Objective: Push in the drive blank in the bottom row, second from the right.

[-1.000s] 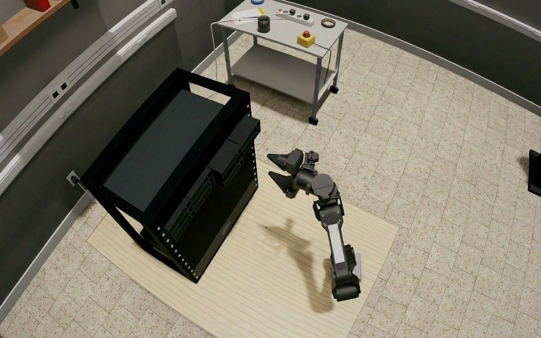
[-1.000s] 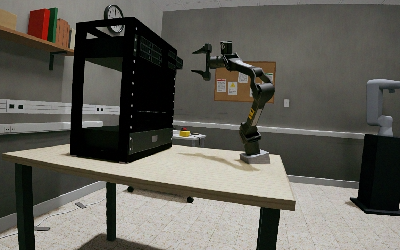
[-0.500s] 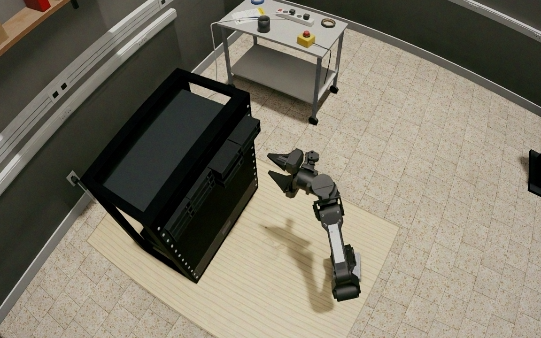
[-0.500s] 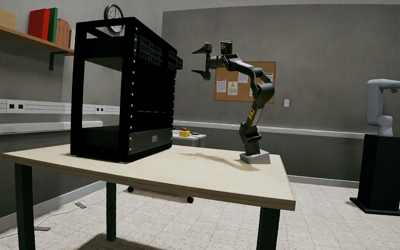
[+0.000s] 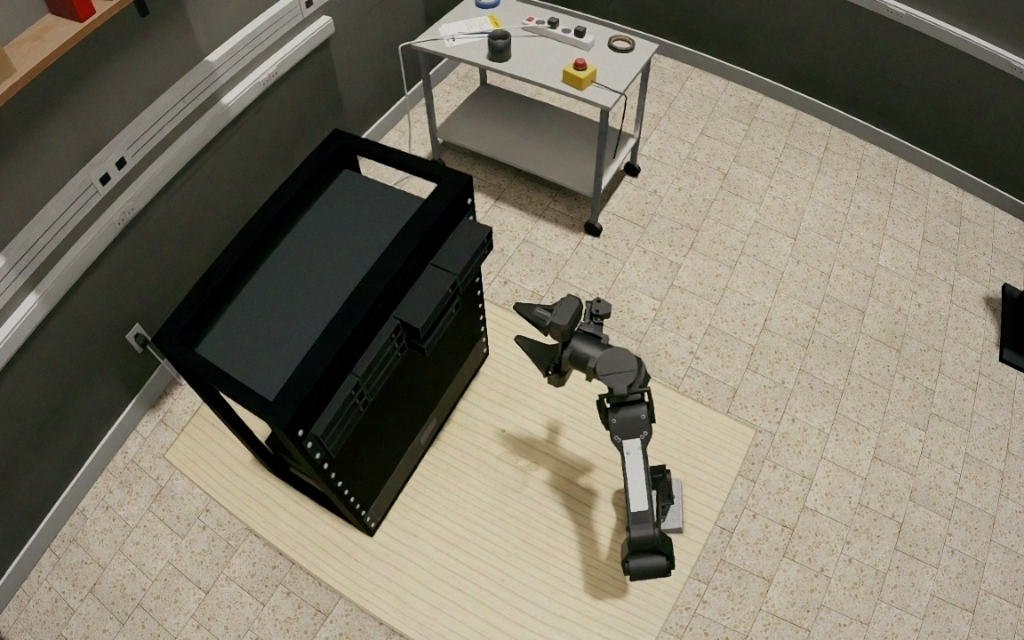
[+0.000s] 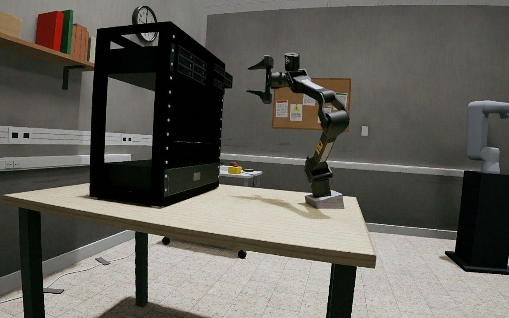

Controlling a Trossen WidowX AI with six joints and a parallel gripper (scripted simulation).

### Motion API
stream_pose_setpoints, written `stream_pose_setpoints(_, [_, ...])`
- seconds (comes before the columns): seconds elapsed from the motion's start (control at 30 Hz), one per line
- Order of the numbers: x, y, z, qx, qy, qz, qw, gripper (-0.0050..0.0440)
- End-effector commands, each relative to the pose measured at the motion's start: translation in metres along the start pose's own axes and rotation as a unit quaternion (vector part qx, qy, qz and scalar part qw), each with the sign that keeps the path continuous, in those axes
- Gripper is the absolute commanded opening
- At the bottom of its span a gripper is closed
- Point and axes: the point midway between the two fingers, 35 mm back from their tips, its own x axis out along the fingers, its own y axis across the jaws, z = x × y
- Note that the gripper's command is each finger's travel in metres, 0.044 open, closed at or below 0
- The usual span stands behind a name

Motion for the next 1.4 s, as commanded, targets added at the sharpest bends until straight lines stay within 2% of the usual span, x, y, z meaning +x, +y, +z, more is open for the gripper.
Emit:
stream_pose_setpoints(0.0, [-0.0138, -0.0017, -0.0079, -0.003, 0.002, 0.003, 1.000, 0.0440])
stream_pose_setpoints(1.37, [-0.0167, -0.0027, -0.0094, -0.003, 0.002, 0.003, 1.000, 0.0440])
